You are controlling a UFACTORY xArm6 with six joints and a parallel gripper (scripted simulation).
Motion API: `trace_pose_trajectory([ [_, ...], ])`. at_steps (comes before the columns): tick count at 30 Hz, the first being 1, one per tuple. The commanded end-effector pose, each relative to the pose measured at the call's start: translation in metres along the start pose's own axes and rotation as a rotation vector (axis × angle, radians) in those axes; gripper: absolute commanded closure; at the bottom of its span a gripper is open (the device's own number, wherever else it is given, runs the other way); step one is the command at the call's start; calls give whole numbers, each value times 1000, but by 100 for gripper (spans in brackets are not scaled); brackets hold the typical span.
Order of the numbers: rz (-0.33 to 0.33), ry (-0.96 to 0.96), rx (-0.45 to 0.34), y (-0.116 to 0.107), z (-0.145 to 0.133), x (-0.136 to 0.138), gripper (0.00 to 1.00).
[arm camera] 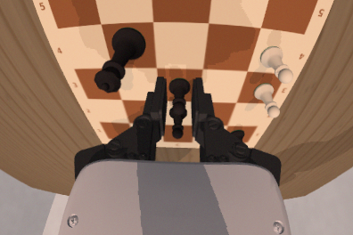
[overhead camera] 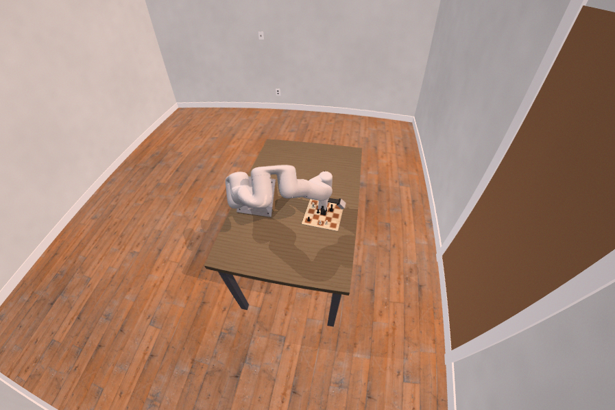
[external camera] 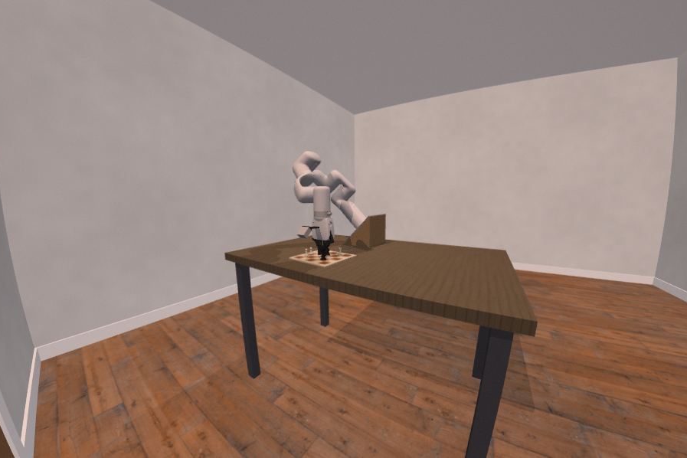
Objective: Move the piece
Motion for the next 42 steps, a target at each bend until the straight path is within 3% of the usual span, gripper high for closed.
trace_pose_trajectory([
  [1,1,1,3,-1,1,0,73],
  [2,1,1,3,-1,1,0,66],
  [22,1,1,3,-11,1,0,66],
  [36,1,1,3,-79,1,0,66],
  [42,1,1,3,-89,1,0,66],
])
Point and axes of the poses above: the point where the finger pads meet when closed, its own y axis out along the fingers, its own x axis across the jaws, z = x × y, the point moved 4 cm from there along -y, back along the fingers, and after that the axes turned 7 degrees about -y, right-handed, at the moved point
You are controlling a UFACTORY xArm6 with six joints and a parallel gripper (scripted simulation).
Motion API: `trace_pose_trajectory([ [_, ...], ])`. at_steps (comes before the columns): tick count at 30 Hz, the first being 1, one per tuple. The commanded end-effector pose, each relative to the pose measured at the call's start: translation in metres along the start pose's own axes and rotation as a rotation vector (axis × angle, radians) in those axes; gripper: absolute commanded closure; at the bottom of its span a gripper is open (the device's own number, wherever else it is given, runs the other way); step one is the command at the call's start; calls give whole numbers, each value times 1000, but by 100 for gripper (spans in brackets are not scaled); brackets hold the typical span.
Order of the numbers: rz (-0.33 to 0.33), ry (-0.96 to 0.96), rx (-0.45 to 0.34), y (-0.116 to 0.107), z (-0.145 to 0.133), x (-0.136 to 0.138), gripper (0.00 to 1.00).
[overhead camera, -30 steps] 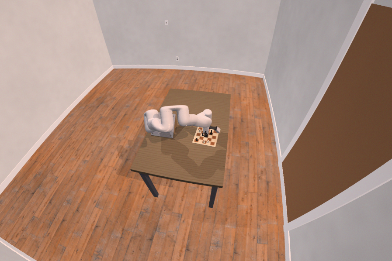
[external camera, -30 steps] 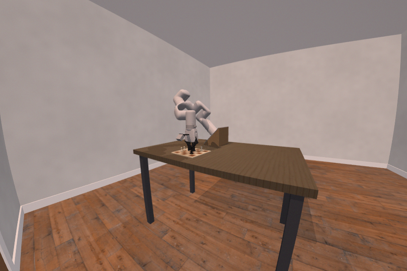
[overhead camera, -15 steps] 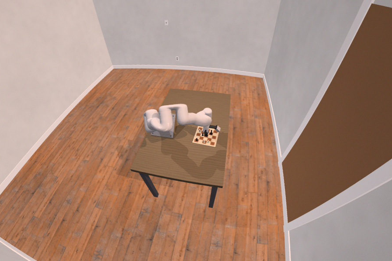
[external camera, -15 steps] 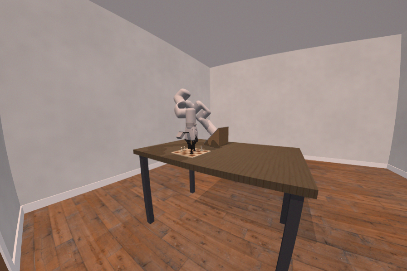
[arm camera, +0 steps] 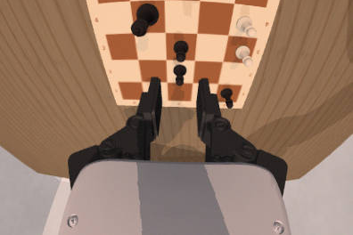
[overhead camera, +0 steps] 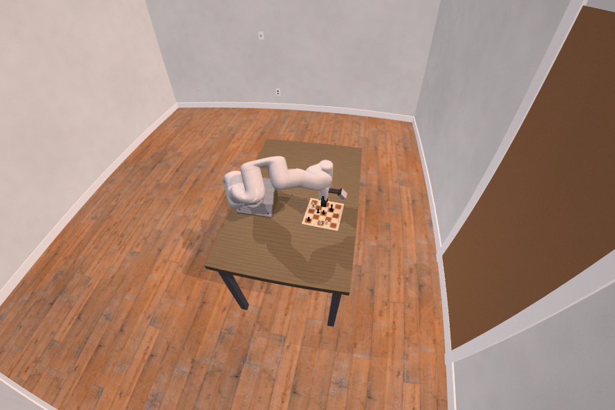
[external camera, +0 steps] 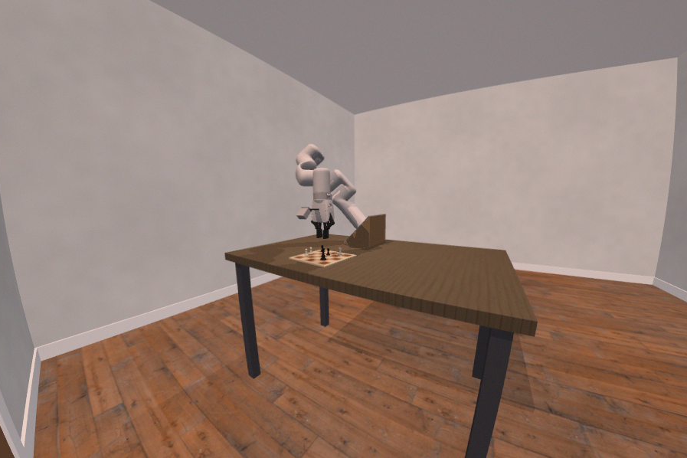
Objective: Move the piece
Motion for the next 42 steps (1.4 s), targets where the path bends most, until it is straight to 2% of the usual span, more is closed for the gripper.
trace_pose_trajectory([
  [1,-1,1,2,-12,1,0,66],
  [4,-1,1,2,-13,1,0,66],
  [5,-1,1,2,-13,1,0,0],
  [31,-1,1,2,-16,1,0,0],
  [36,-1,1,2,-30,1,0,0],
  [42,-1,1,2,-57,1,0,0],
])
Point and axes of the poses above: the point where the finger pads meet when closed, its own y axis out along the fingers, its own x axis across the jaws, z = x × y, the point moved 4 cm from there along -y, back along the fingers, and after that the axes turned 7 degrees about -y, right-handed, at the moved point
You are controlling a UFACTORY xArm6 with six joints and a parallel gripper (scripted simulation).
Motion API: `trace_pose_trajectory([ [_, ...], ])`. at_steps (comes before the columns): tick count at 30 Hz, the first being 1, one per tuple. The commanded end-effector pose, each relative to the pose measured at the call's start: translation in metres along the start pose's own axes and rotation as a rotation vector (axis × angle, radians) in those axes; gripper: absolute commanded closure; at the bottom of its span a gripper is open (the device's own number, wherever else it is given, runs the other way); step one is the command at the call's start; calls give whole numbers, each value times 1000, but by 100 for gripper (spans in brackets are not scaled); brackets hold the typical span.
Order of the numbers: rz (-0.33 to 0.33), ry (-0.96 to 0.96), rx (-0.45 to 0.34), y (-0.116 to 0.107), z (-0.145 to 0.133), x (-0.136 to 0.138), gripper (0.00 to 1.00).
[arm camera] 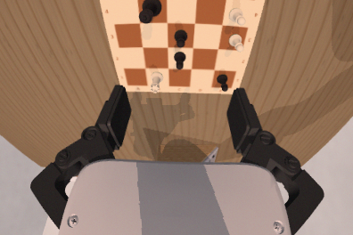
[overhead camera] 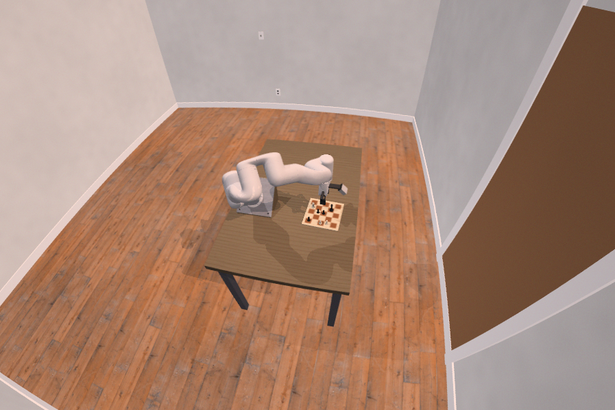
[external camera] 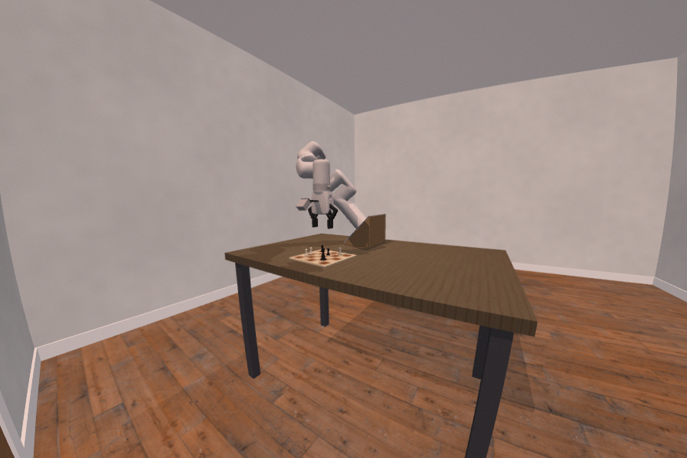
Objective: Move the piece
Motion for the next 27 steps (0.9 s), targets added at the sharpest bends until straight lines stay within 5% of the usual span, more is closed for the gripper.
trace_pose_trajectory([
  [1,1,1,3,-26,1,0,0],
  [12,1,1,3,-52,1,0,0],
  [27,1,1,3,-53,1,0,0],
])
Point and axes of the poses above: the point where the finger pads meet when closed, its own y axis out along the fingers, its own x axis across the jaws, z = x × y, the point moved 4 cm from there along -y, back along the fingers, and after that the axes turned 7 degrees about -y, right-handed, at the moved point
